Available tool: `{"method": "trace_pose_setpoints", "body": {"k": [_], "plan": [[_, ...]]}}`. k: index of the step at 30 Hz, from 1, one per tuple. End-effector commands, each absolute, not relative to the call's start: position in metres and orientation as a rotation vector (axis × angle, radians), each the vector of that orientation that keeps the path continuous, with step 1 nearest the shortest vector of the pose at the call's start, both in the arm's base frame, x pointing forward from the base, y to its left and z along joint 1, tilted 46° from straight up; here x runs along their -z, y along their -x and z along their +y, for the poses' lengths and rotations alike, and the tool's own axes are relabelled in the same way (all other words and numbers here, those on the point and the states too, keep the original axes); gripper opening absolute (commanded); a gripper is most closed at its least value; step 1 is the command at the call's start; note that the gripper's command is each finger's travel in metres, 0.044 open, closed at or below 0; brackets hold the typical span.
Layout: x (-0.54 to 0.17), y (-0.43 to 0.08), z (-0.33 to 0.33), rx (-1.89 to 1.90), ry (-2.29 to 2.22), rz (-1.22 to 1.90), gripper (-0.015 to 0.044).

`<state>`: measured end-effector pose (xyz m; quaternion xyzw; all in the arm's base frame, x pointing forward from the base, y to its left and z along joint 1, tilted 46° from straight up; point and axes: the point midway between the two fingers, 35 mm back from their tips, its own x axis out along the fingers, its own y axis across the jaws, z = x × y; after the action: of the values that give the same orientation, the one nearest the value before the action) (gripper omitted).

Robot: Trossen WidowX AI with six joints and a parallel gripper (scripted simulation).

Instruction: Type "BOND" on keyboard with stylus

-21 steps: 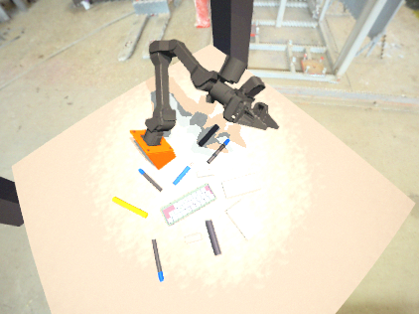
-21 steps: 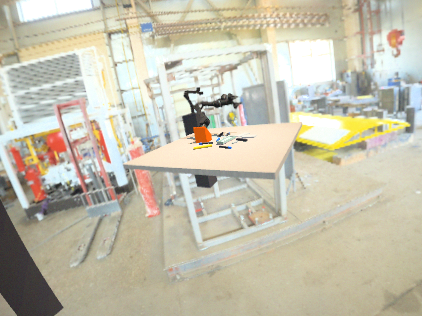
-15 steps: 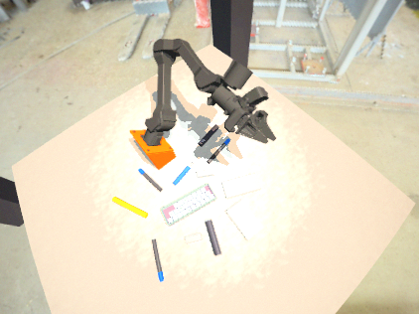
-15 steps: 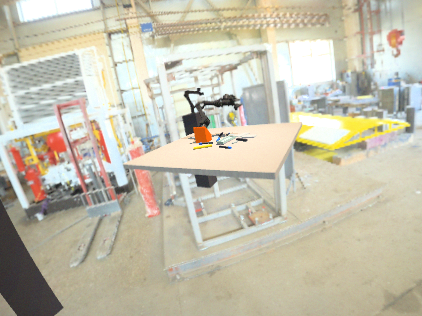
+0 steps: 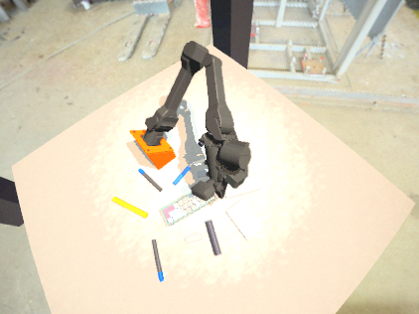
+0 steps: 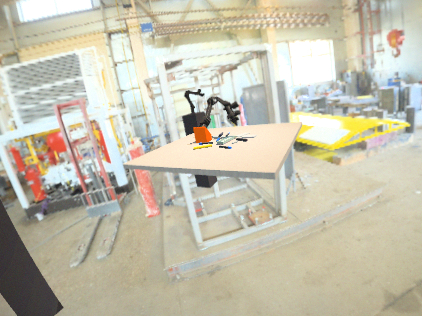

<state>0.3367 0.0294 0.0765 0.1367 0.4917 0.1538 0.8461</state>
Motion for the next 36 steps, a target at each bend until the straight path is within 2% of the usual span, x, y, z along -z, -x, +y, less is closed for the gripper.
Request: {"method": "trace_pose_setpoints", "body": {"k": [1, 7, 18, 23, 36], "plan": [[-0.037, -0.316, 0.038, -0.402, -0.427, 1.252, 0.0], [0.0, -0.282, 0.052, -0.505, -0.737, 1.535, 0.0], [0.002, -0.281, 0.051, -0.507, -0.748, 1.543, 0.0], [0.045, -0.271, 0.008, -0.505, -0.745, 1.543, 0.0], [0.06, -0.269, -0.008, -0.502, -0.744, 1.543, 0.0]]}}
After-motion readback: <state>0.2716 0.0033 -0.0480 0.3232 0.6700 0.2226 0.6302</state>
